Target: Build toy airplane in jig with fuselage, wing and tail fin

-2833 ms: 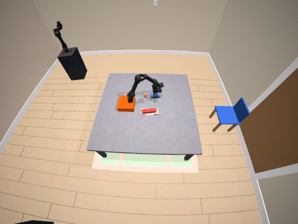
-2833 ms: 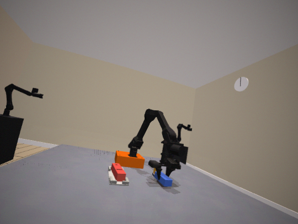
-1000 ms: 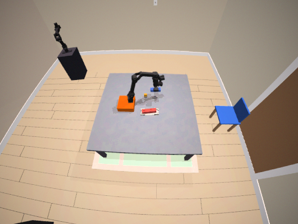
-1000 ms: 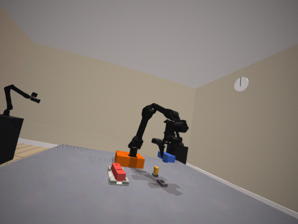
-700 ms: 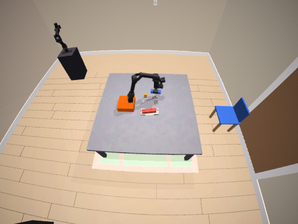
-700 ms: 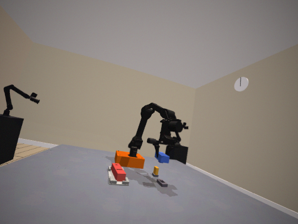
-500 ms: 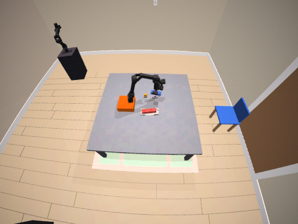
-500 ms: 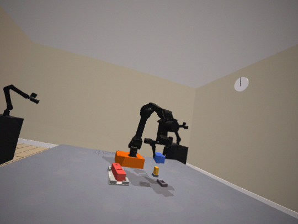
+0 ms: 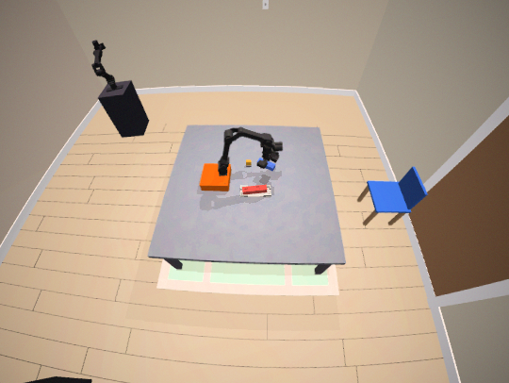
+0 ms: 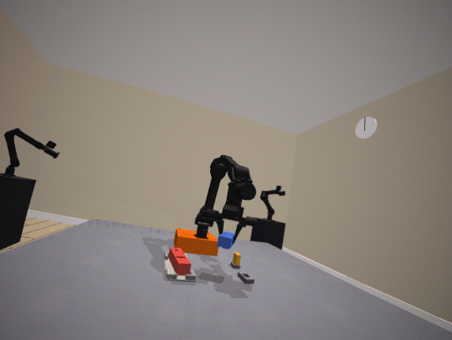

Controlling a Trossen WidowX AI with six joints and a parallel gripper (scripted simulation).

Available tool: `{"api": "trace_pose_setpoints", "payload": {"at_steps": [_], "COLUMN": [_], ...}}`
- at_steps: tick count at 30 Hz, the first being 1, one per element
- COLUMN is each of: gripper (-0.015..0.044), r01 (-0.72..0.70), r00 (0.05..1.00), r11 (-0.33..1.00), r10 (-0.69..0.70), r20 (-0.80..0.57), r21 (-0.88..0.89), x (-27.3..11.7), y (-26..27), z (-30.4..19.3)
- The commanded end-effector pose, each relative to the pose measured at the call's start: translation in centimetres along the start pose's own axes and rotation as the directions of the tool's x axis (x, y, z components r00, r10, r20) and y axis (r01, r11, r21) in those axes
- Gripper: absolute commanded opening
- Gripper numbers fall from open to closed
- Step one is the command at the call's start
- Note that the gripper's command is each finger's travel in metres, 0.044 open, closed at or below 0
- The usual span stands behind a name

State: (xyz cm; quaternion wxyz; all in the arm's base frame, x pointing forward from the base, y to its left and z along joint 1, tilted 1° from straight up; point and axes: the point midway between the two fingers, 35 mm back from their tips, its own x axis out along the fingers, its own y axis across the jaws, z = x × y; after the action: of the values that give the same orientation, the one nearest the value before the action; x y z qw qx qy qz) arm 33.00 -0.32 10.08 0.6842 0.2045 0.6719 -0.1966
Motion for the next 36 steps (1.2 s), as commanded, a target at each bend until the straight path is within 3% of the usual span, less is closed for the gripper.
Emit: {"api": "trace_pose_setpoints", "payload": {"at_steps": [1,18,36], "gripper": [0.0000,0.0000,0.0000], "r01": [0.002,0.006,0.008], "r00": [1.000,1.000,1.000], "r11": [0.998,0.926,0.746], "r10": [-0.002,-0.007,-0.012], "r20": [0.000,0.001,0.001], "r21": [0.066,0.377,0.666], "x": [0.2,1.2,2.3], "y": [-1.1,-6.5,-12.1], "z": [0.3,1.7,2.0]}}
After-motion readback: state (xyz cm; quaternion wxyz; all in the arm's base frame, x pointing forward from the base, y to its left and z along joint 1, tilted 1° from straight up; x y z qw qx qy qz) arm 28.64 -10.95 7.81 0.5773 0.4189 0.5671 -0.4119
